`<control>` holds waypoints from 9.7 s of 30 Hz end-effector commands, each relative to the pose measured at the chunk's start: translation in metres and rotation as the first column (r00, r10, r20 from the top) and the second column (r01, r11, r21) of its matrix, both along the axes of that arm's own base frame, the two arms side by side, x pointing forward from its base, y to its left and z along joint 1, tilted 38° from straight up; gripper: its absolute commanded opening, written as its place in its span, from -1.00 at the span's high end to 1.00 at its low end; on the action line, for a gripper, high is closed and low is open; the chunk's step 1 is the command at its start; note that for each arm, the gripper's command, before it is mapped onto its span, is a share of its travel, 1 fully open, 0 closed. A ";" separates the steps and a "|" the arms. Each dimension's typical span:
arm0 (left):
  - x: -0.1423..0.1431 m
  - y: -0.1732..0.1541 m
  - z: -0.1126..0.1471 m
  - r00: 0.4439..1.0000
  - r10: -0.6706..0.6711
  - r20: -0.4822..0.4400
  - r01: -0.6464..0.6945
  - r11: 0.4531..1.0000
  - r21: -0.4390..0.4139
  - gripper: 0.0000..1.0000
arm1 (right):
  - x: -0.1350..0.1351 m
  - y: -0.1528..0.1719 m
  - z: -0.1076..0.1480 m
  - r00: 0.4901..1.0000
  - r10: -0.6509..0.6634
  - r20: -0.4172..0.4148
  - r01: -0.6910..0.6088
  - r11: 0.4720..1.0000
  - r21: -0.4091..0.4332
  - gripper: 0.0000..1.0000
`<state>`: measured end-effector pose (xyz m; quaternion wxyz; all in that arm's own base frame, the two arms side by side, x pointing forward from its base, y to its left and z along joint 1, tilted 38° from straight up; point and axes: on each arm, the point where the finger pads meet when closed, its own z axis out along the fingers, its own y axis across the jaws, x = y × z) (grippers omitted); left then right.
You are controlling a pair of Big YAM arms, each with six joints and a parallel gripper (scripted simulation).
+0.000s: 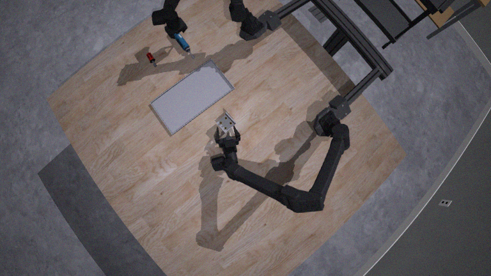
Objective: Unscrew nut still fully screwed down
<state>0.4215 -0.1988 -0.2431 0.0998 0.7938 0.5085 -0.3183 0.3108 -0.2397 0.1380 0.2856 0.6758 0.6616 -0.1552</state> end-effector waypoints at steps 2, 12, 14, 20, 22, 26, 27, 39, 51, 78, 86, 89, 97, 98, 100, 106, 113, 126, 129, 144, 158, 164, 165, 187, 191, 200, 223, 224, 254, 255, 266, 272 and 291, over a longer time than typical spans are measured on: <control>-0.017 -0.016 -0.011 1.000 -0.024 -0.020 0.024 1.000 0.004 -0.72 | 0.007 -0.001 0.009 1.000 -0.002 0.020 0.002 1.000 -0.006 -0.30; -0.010 -0.021 -0.007 1.000 -0.025 0.000 0.025 1.000 0.002 -0.72 | 0.007 -0.001 0.009 1.000 -0.002 0.020 0.002 1.000 -0.006 -0.30; -0.011 -0.021 -0.007 1.000 -0.030 -0.001 0.030 1.000 0.002 -0.72 | 0.007 -0.001 0.009 1.000 -0.002 0.020 0.002 1.000 -0.006 -0.30; -0.012 -0.022 -0.008 1.000 -0.030 -0.004 0.030 1.000 0.003 -0.72 | 0.007 -0.001 0.009 1.000 -0.002 0.020 0.002 1.000 -0.006 -0.30; -0.012 -0.022 -0.008 1.000 -0.029 -0.002 0.029 1.000 0.003 -0.72 | 0.007 -0.001 0.009 1.000 -0.002 0.020 0.002 1.000 -0.006 -0.30; -0.012 -0.022 -0.008 1.000 -0.031 -0.001 0.031 1.000 0.002 -0.72 | 0.007 -0.001 0.009 1.000 -0.002 0.020 0.002 1.000 -0.006 -0.30; -0.012 -0.022 -0.008 1.000 -0.031 -0.001 0.031 1.000 0.002 -0.72 | 0.007 -0.001 0.009 1.000 -0.002 0.020 0.002 1.000 -0.006 -0.30; -0.015 -0.023 -0.009 0.999 -0.032 -0.002 0.032 0.999 0.003 -0.72 | 0.007 -0.001 0.009 1.000 -0.002 0.020 0.002 1.000 -0.006 -0.30; -0.017 -0.023 -0.009 0.999 -0.036 -0.008 0.036 0.999 0.004 -0.72 | 0.007 -0.001 0.009 1.000 -0.002 0.020 0.002 1.000 -0.006 -0.30; -0.013 -0.025 -0.008 0.999 -0.036 0.000 0.036 0.999 0.001 -0.49 | 0.007 -0.001 0.009 1.000 -0.002 0.020 0.002 1.000 -0.006 -0.30; -0.013 -0.025 -0.008 0.999 -0.036 0.000 0.036 0.999 0.001 -0.26 | 0.007 -0.001 0.009 1.000 -0.002 0.020 0.002 1.000 -0.006 -0.30; -0.013 -0.025 -0.008 0.999 -0.036 0.000 0.036 0.999 0.001 -0.26 | 0.007 -0.001 0.009 1.000 -0.002 0.020 0.002 1.000 -0.006 -0.30; -0.013 -0.025 -0.008 0.999 -0.036 0.000 0.036 0.999 0.001 -0.26 | 0.007 -0.001 0.009 1.000 -0.002 0.020 0.002 1.000 -0.006 -0.30; -0.013 -0.025 -0.008 0.999 -0.036 0.000 0.036 0.999 0.001 -0.23 | 0.007 -0.001 0.009 1.000 -0.002 0.020 0.002 1.000 -0.006 -0.30; -0.014 -0.024 -0.008 0.999 -0.036 -0.002 0.036 0.999 0.002 -0.23 | 0.007 -0.001 0.009 1.000 -0.002 0.020 0.002 1.000 -0.006 -0.30; -0.014 -0.024 -0.008 0.999 -0.036 -0.002 0.036 0.999 0.002 -0.23 | 0.007 -0.001 0.009 1.000 -0.002 0.020 0.002 1.000 -0.006 -0.30; -0.014 -0.024 -0.008 0.999 -0.036 -0.002 0.036 0.999 0.002 -0.23 | 0.007 -0.001 0.009 1.000 -0.002 0.020 0.002 1.000 -0.006 -0.30; -0.014 -0.024 -0.008 0.999 -0.038 -0.001 0.038 0.999 0.001 -0.20 | 0.007 -0.001 0.009 1.000 -0.002 0.020 0.002 1.000 -0.006 -0.30; -0.014 -0.024 -0.008 0.999 -0.038 -0.001 0.038 0.999 0.001 -0.20 | 0.007 -0.001 0.009 1.000 -0.002 0.020 0.002 1.000 -0.006 -0.30; -0.014 -0.024 -0.008 0.999 -0.040 0.000 0.040 0.999 0.000 -0.17 | 0.007 -0.001 0.009 1.000 -0.002 0.020 0.002 1.000 -0.006 -0.30; -0.014 -0.024 -0.008 0.999 -0.040 0.000 0.040 0.999 0.000 -0.17 | 0.007 -0.001 0.009 1.000 -0.002 0.020 0.002 1.000 -0.006 -0.30; -0.014 -0.024 -0.008 0.999 -0.040 0.000 0.040 0.999 0.000 -0.17 | 0.007 -0.001 0.009 1.000 -0.002 0.020 0.002 1.000 -0.006 -0.30; -0.014 -0.024 -0.008 0.999 -0.040 0.000 0.040 0.999 0.000 -0.17 | 0.007 -0.001 0.009 1.000 -0.002 0.020 0.002 1.000 -0.006 -0.30; -0.014 -0.024 -0.008 0.999 -0.040 0.000 0.040 0.999 0.000 -0.17 | 0.004 -0.020 -0.028 1.000 -0.006 -0.007 0.006 1.000 0.005 -0.30; -0.014 -0.024 -0.008 0.999 -0.040 0.000 0.040 0.999 0.000 -0.17 | 0.005 -0.024 -0.033 1.000 -0.005 -0.007 0.006 1.000 0.005 -0.30; -0.014 -0.024 -0.008 0.999 -0.040 0.000 0.040 0.999 0.000 -0.17 | 0.007 -0.029 -0.037 1.000 -0.006 -0.005 0.006 1.000 0.004 -0.30; -0.014 -0.024 -0.008 0.999 -0.040 0.000 0.040 0.999 0.000 -0.17 | 0.016 -0.037 -0.041 1.000 -0.001 0.015 0.002 1.000 -0.005 -0.30; -0.014 -0.024 -0.008 0.999 -0.040 0.000 0.040 0.999 0.000 -0.17 | 0.016 -0.037 -0.041 1.000 -0.001 0.015 0.002 1.000 -0.005 -0.30; -0.014 -0.024 -0.008 0.999 -0.040 0.000 0.040 0.999 0.000 -0.17 | 0.007 -0.041 -0.047 1.000 -0.005 0.004 0.005 1.000 -0.008 -0.30; -0.014 -0.024 -0.008 0.999 -0.040 0.000 0.040 0.999 0.000 -0.17 | 0.007 -0.041 -0.046 1.000 -0.004 0.006 0.005 1.000 -0.008 -0.30; -0.014 -0.024 -0.008 0.999 -0.040 0.000 0.040 0.999 0.000 -0.17 | 0.014 -0.039 -0.041 1.000 0.000 0.014 0.000 1.000 -0.009 -0.30; -0.014 -0.024 -0.008 0.999 -0.040 0.000 0.040 0.999 0.000 -0.17 | 0.014 -0.039 -0.041 1.000 0.000 0.014 0.000 1.000 -0.009 -0.11; -0.014 -0.024 -0.008 0.999 -0.040 0.000 0.040 0.999 0.000 -0.17 | 0.014 -0.039 -0.041 1.000 0.000 0.014 0.000 1.000 -0.009 0.08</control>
